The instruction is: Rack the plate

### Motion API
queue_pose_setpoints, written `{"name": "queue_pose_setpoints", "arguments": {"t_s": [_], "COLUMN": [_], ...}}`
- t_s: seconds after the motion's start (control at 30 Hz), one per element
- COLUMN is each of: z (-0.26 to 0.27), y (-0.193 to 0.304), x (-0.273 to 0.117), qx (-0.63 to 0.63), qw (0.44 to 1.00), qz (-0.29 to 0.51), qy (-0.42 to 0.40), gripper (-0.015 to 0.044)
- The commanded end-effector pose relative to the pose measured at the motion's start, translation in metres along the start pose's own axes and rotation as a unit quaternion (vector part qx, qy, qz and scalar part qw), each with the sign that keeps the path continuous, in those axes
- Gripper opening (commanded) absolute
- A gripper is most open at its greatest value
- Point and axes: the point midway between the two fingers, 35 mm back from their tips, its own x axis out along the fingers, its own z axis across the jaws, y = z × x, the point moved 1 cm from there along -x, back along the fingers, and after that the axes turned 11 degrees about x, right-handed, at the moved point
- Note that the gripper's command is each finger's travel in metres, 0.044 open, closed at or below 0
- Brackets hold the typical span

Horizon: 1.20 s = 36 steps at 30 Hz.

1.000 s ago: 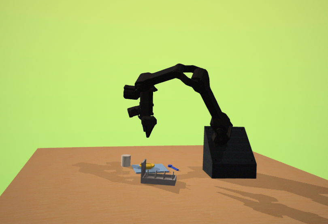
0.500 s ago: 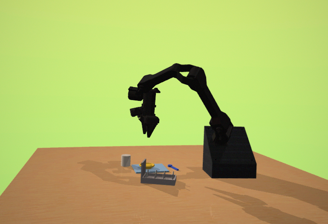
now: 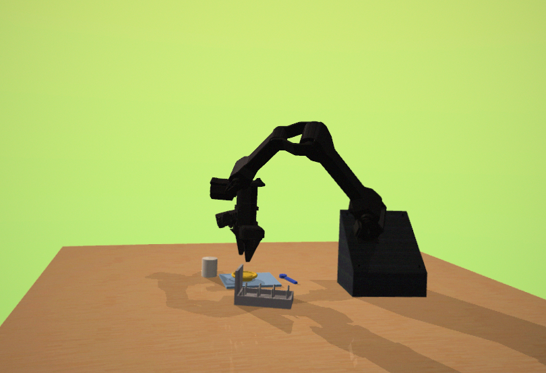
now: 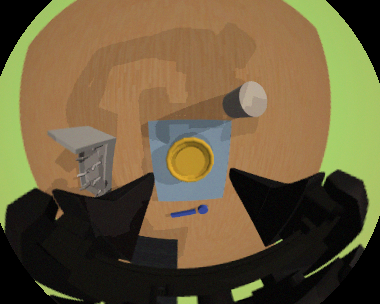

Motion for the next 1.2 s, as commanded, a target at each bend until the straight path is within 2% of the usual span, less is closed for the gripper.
{"name": "queue_pose_setpoints", "arguments": {"t_s": [0.0,1.17], "z": [0.000,-0.001], "y": [0.003,0.004], "x": [0.009,0.058], "qx": [0.004,0.004], "qw": [1.000,1.000], "qz": [0.005,0.005], "qy": [-0.003,-0.004], "gripper": [0.0400,0.0393]}}
